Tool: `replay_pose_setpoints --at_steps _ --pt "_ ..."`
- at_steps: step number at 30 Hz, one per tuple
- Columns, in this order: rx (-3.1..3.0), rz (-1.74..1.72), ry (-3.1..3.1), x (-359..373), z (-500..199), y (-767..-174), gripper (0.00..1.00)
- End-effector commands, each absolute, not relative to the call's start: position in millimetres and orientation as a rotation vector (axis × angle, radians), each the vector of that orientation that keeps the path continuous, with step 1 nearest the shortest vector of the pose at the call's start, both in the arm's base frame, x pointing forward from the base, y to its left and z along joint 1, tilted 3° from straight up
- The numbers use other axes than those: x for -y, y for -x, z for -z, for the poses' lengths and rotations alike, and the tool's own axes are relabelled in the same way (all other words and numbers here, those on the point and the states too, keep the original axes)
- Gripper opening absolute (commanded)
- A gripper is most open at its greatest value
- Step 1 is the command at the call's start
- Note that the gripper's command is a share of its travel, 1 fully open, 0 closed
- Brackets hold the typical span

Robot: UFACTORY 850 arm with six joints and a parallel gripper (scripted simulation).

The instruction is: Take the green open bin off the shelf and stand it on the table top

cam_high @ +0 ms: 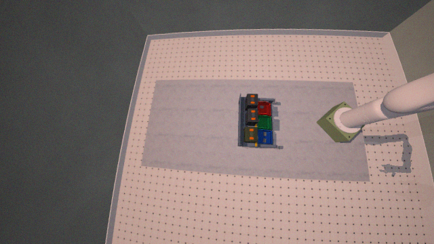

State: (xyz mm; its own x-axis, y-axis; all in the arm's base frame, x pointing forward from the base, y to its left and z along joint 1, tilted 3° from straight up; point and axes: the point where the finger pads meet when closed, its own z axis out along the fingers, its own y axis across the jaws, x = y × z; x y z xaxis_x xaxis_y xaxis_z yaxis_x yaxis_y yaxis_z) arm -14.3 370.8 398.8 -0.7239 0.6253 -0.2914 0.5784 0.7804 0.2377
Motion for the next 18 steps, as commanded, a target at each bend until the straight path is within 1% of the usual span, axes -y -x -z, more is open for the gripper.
replay_pose_setpoints --at_steps 1,15,18 --pt "-2.617 -0.186 -0.919 -371.3 -399.5 14.4 1.00" --pt "-2.617 -0.186 -0.919 -371.3 -399.5 14.4 1.00" --pt "-2.594 -0.156 -1.131 -371.3 -399.5 14.4 1.00"
